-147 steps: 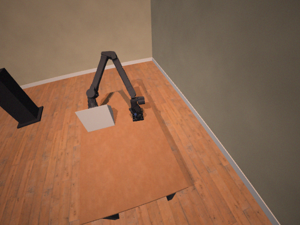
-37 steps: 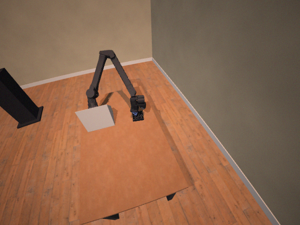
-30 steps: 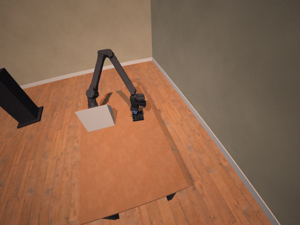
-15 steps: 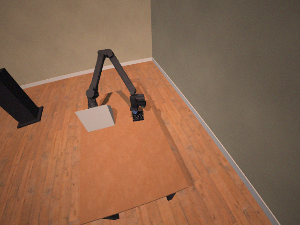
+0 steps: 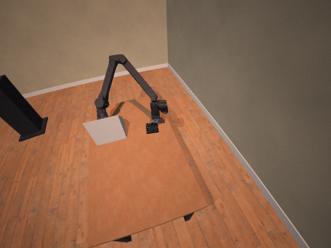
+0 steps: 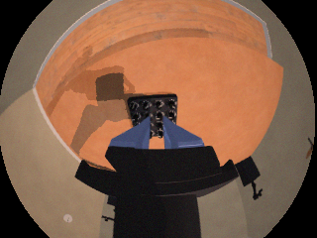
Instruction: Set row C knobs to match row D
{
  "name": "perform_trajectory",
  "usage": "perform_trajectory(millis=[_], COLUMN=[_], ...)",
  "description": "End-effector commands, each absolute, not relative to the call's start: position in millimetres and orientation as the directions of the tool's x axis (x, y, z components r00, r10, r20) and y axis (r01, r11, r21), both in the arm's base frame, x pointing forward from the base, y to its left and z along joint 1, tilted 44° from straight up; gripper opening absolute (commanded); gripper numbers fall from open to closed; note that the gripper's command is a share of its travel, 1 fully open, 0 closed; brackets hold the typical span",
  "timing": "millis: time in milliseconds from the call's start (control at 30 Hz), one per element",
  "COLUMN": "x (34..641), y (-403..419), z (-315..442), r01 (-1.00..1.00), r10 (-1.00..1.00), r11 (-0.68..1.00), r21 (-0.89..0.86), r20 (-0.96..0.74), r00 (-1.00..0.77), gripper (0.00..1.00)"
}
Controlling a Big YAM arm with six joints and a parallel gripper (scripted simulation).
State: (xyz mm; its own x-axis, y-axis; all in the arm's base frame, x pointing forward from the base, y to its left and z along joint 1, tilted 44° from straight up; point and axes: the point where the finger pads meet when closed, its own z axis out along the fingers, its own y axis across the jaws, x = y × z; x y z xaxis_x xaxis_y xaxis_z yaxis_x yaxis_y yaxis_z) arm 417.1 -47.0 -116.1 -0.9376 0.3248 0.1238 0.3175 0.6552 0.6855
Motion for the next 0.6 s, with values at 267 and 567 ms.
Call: perform_trajectory(millis=[267, 567], x=[421, 421], y=[-49, -49], z=[-117, -117], r01=[0.276, 0.276], r10=[0.295, 0.295], r11=[0.670, 0.670], r21=[0.689, 0.689], r20=[0.094, 0.094], r00=[-0.951, -0.951], gripper=[0.20, 0.20])
